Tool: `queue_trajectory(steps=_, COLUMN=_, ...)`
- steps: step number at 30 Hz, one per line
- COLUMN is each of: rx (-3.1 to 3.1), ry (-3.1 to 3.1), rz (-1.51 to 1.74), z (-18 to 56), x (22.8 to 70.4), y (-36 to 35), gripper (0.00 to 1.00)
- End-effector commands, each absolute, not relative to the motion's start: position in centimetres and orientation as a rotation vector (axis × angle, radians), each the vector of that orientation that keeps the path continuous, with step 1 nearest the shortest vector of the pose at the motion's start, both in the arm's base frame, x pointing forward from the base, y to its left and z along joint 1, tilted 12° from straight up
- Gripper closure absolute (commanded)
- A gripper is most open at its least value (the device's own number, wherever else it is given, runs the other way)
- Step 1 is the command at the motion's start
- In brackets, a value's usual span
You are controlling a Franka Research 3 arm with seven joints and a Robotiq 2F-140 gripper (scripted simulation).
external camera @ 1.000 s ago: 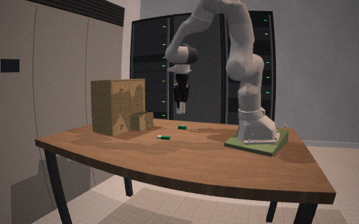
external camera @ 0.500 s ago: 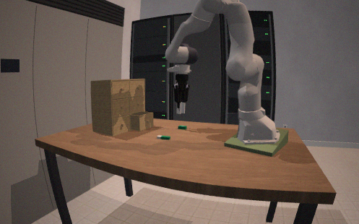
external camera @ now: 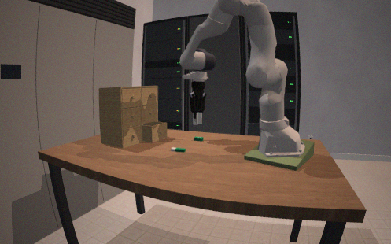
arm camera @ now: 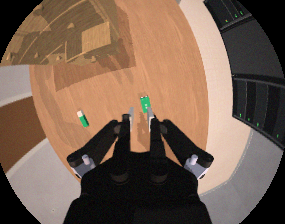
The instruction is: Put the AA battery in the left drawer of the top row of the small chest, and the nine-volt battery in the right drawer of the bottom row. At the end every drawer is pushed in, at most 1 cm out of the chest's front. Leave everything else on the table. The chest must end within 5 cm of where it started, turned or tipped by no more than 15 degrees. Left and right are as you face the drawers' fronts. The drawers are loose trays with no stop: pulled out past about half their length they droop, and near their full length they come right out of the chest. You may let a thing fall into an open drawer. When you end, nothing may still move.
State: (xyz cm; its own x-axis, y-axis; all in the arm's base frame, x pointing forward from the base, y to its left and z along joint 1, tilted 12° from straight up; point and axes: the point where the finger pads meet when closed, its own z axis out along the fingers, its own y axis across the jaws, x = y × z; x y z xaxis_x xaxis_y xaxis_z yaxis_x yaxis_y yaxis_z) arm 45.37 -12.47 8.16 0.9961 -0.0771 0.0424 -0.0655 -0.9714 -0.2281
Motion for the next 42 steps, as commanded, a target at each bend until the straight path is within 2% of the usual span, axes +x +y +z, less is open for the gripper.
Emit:
queue_trajectory(steps=1, rx=-2.916, ry=0.067, rz=-0.084, z=8.21, x=45.52, y=-12.7, gripper=0.8)
queue_trajectory(steps=42, rx=-2.928, ry=-0.076, rz=-0.091, z=7.36, x=45.52, y=-13.07, gripper=0.8)
